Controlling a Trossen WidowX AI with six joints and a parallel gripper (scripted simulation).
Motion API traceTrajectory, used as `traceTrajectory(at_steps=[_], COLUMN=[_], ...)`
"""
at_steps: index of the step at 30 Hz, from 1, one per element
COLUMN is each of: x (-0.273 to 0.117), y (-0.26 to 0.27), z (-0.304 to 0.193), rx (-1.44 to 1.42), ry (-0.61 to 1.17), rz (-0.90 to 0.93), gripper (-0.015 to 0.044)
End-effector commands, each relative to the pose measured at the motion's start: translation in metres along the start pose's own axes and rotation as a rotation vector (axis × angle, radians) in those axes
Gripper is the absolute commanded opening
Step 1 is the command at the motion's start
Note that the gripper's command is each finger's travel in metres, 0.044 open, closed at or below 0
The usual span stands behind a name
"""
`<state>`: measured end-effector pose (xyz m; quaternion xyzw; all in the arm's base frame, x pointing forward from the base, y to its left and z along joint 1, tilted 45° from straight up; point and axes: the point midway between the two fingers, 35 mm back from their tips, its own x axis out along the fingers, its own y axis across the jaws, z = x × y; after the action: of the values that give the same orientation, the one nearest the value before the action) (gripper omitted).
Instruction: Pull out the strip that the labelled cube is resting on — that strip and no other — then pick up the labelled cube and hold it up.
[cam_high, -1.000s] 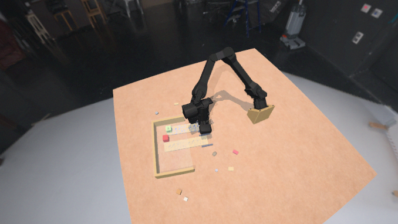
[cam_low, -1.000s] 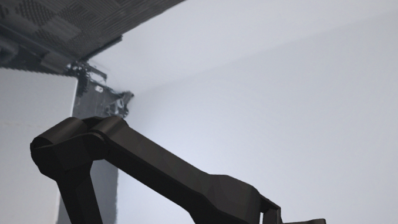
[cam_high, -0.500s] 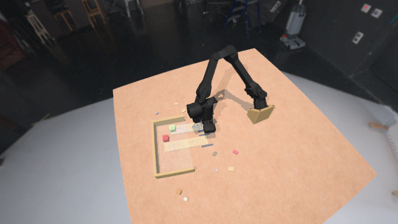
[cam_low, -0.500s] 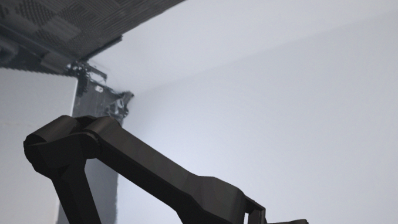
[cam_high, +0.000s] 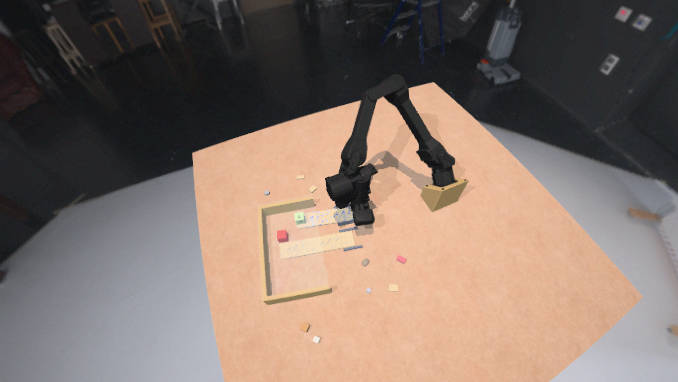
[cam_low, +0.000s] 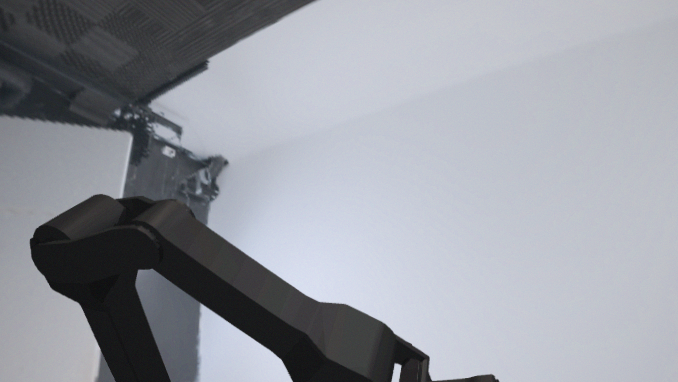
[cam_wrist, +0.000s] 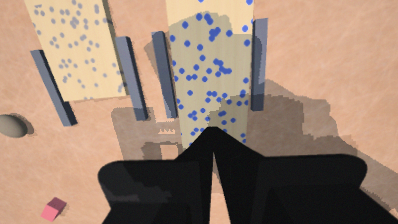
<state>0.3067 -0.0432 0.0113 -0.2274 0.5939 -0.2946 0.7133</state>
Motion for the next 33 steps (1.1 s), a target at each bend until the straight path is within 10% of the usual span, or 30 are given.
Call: traceTrajectory(at_steps=[1, 33], x=[0.005, 0.004], y=[-0.001, -0.003], z=[-0.014, -0.061], rx=[-0.008, -0.01], ry=[0.025, 0.027], rz=[-0.007, -0.007], gripper=[0.0, 0.0])
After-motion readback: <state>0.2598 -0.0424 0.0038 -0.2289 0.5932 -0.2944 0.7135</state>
